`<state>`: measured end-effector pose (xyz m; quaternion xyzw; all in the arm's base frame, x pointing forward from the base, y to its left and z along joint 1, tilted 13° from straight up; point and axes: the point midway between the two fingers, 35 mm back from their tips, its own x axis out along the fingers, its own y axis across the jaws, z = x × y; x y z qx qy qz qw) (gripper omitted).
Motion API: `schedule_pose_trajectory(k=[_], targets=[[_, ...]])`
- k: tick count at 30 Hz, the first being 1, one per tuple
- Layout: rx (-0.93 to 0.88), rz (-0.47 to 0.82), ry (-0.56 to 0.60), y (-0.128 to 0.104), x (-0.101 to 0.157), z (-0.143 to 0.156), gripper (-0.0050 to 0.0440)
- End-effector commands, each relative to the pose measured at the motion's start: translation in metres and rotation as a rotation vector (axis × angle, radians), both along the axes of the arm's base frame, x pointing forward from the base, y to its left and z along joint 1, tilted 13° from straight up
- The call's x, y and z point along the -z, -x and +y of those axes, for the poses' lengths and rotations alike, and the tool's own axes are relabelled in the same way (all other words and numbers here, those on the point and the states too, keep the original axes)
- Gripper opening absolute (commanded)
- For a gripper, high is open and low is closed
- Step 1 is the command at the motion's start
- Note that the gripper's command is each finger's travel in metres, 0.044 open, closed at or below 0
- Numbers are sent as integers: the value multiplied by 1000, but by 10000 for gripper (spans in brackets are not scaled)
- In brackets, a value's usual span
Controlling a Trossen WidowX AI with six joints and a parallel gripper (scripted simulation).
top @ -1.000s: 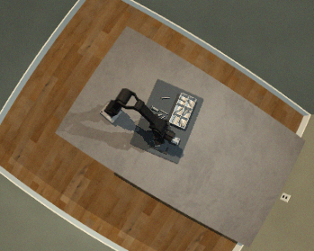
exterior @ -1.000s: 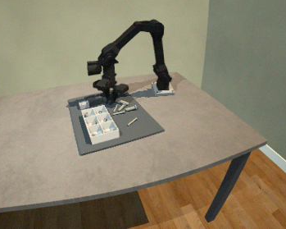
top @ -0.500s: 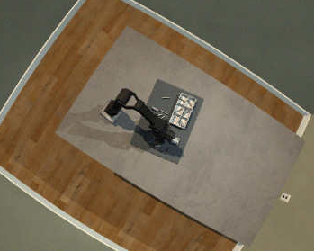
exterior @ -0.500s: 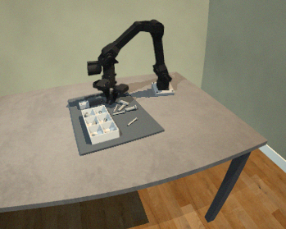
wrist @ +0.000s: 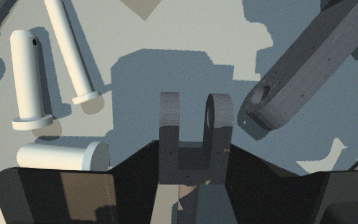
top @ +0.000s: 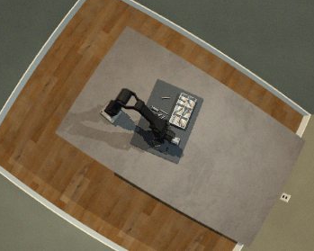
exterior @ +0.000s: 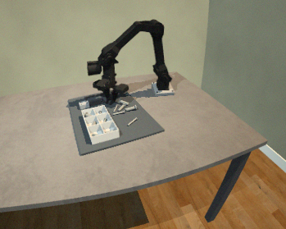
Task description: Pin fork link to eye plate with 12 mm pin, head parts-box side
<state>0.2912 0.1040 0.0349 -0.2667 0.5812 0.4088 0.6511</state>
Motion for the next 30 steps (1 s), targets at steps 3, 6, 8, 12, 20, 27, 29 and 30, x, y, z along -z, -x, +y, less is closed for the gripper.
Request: schedule_pose_trajectory(k=[3, 6, 8, 12, 20, 27, 29, 30], targets=[[2, -28, -5, -4, -10, 0, -50], [1, -35, -6, -6, -14, -1, -50], [0, -35, -6, -6, -15, -1, -50], [1, -35, -6, -6, -17, -1, -50], [1, -35, -7, -6, -24, -3, -50], [1, -35, -7, -5, -30, -5, -50], [1, -35, -7, -5, -32, -5, -50], [1, -35, -7, -5, -33, -5, -50]])
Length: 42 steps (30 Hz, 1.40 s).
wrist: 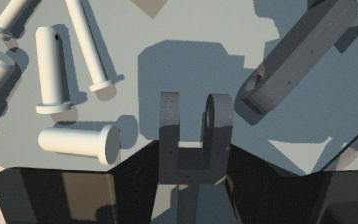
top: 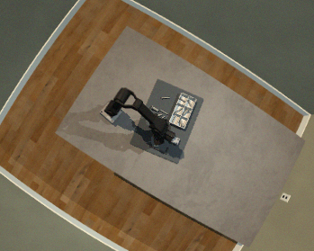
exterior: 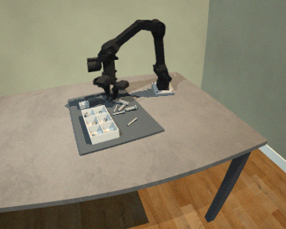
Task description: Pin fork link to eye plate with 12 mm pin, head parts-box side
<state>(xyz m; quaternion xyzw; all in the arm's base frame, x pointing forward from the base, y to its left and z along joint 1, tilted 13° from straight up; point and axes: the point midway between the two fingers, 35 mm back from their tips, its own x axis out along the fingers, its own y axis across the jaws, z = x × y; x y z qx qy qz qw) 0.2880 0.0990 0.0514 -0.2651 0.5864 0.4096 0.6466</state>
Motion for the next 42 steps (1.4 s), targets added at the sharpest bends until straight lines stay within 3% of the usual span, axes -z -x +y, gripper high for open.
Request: schedule_pose_trajectory(k=[1, 42], targets=[[1, -49, -10, -9, -17, 0, -50], [1, -48, -10, -8, -26, -2, -50]])
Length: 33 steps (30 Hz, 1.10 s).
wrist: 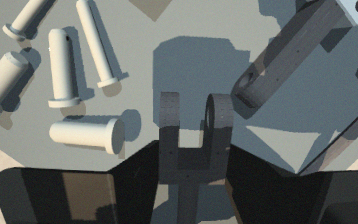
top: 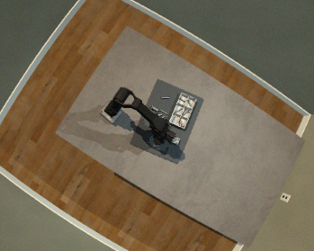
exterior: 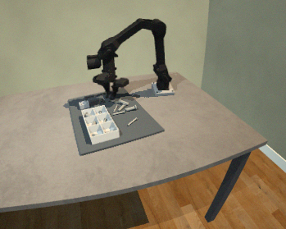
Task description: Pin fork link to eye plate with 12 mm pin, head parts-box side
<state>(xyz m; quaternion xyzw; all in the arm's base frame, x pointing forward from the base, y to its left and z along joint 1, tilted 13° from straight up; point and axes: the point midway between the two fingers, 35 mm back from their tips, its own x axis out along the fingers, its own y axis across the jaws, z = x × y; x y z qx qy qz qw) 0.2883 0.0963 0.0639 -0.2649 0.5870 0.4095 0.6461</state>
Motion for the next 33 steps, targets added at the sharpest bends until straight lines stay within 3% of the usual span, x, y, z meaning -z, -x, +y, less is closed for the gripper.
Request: schedule_pose_trajectory(k=[1, 23, 26, 33], targets=[[1, -49, -11, -8, -14, 0, -50], [8, -46, -10, -8, -13, 0, -50], [122, -5, -6, -14, -7, -2, -50], [626, 97, 4, -38, -3, -5, -50]])
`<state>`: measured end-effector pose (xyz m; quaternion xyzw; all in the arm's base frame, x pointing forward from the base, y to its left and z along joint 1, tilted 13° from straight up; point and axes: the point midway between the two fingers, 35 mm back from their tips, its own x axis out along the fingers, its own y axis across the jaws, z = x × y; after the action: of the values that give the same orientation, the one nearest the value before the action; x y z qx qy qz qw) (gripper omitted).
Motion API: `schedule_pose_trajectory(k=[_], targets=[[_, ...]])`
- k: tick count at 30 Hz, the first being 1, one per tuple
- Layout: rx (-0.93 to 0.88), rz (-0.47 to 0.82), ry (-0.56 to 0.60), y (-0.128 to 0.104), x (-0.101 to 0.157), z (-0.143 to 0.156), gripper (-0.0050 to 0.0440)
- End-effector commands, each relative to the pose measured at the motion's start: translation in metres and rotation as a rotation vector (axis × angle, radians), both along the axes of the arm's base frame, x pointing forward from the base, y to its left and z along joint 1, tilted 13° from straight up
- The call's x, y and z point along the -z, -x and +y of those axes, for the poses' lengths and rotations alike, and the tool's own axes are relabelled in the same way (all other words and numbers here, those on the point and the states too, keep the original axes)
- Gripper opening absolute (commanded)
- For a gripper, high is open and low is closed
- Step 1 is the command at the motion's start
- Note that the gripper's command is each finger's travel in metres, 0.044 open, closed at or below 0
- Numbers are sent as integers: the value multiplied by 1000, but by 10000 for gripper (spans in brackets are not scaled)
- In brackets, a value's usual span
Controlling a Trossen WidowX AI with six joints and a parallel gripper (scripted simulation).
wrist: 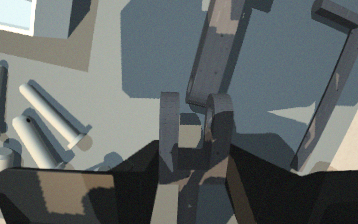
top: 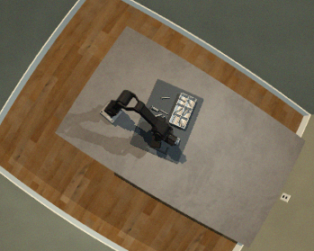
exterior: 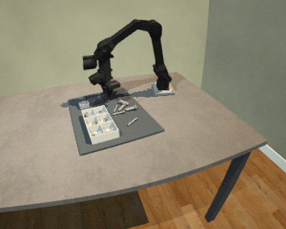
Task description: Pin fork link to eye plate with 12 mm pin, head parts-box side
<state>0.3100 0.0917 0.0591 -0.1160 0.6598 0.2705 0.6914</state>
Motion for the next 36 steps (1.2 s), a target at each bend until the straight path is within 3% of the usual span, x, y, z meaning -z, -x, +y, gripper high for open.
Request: schedule_pose_trajectory(k=[1, 36], targets=[[205, 11, 5, -17, -8, 1, -50], [204, -10, -4, -18, -15, 2, -50]])
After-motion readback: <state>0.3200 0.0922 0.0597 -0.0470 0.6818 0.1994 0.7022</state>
